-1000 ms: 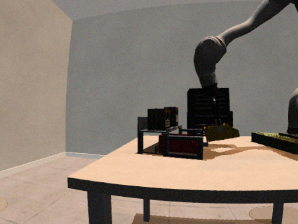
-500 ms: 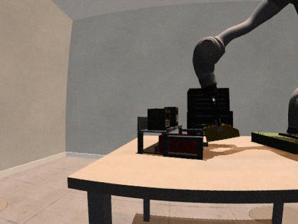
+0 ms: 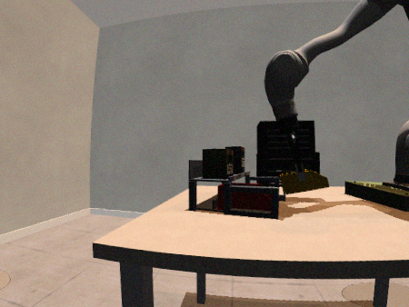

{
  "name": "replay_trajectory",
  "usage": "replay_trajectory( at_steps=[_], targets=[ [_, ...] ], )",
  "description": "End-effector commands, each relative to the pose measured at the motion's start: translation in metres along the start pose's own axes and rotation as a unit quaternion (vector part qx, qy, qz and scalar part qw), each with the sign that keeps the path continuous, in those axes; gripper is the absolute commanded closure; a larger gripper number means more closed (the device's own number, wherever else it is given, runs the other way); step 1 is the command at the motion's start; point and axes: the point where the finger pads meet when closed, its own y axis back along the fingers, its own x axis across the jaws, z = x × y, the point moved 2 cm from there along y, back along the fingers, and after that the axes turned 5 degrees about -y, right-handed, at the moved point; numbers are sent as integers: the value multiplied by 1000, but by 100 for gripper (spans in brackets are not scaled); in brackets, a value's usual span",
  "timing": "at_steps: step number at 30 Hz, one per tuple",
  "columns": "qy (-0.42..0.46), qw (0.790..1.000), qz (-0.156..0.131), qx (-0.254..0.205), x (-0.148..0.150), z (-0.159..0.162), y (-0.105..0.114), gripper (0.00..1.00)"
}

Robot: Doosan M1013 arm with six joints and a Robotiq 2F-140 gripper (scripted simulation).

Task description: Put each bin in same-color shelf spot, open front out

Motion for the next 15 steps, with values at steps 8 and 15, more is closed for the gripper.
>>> replay_trajectory(
  at_steps=[8,15],
  targets=[
    [0,1000,0,0,0,1,0,90],
    [0,1000,0,0,0,2,1,90]
  ],
)
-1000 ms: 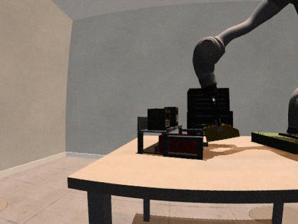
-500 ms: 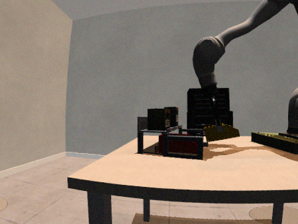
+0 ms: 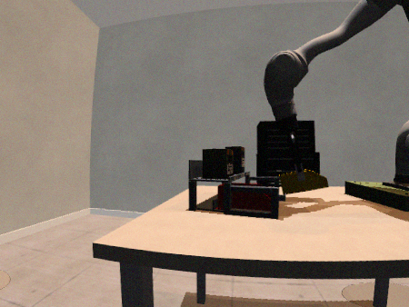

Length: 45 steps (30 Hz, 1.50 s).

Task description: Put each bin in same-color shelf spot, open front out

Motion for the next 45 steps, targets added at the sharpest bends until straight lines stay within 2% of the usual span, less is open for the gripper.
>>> replay_trajectory(
  at_steps=[1,45],
  targets=[
    [0,1000,0,0,0,1,0,90],
    [0,1000,0,0,3,33,7,90]
  ],
)
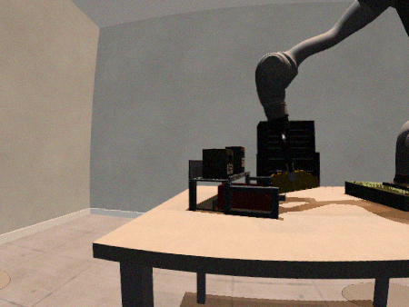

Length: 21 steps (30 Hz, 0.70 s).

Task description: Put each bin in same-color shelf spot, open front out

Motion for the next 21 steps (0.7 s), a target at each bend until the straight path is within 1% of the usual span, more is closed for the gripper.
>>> replay_trajectory(
  at_steps=[1,21],
  targets=[
    [0,1000,0,0,0,4,1,90],
    [0,1000,0,0,2,24,5,90]
  ],
)
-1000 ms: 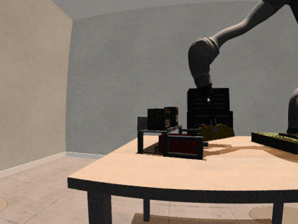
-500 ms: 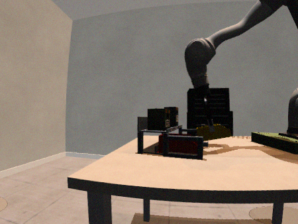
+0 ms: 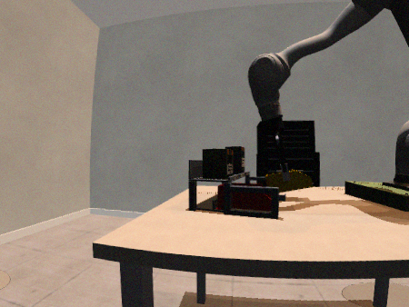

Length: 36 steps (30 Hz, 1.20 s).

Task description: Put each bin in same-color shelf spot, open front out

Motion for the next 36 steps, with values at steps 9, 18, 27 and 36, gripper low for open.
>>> replay_trajectory(
  at_steps=[9,18,27,36],
  targets=[
    [0,1000,0,0,1,11,2,90],
    [0,1000,0,0,2,18,4,90],
    [0,1000,0,0,2,26,5,90],
    [0,1000,0,0,3,30,6,90]
  ],
)
